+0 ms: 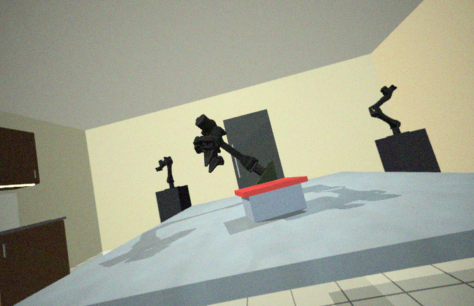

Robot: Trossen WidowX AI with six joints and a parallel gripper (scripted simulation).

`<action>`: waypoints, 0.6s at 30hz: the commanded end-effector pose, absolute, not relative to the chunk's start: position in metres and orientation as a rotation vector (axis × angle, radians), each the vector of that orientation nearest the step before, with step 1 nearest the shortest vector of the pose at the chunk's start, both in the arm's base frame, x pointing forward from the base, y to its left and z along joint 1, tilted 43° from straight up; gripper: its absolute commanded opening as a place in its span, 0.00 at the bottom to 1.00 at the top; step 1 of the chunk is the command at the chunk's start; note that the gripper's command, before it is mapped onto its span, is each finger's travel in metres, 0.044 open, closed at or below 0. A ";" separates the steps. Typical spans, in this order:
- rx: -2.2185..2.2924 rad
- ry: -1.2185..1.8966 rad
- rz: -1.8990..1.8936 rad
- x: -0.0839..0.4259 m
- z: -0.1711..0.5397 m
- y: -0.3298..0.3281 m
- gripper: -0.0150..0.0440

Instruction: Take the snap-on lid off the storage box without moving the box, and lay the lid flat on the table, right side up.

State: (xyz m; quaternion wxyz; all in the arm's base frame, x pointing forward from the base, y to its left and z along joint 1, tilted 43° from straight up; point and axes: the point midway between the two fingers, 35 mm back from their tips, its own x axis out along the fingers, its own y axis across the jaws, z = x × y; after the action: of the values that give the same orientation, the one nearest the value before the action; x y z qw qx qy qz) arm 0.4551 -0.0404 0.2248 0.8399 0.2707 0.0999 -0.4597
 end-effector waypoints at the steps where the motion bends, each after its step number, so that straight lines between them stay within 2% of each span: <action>1: 0.592 0.270 -0.883 0.436 0.209 -0.023 0.65; 18: 0.648 0.514 -0.515 0.330 0.115 0.033 0.65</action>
State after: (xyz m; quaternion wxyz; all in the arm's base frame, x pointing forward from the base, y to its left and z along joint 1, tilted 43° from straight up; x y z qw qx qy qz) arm 0.3419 0.0271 0.1233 0.8806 0.3071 0.2365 -0.2726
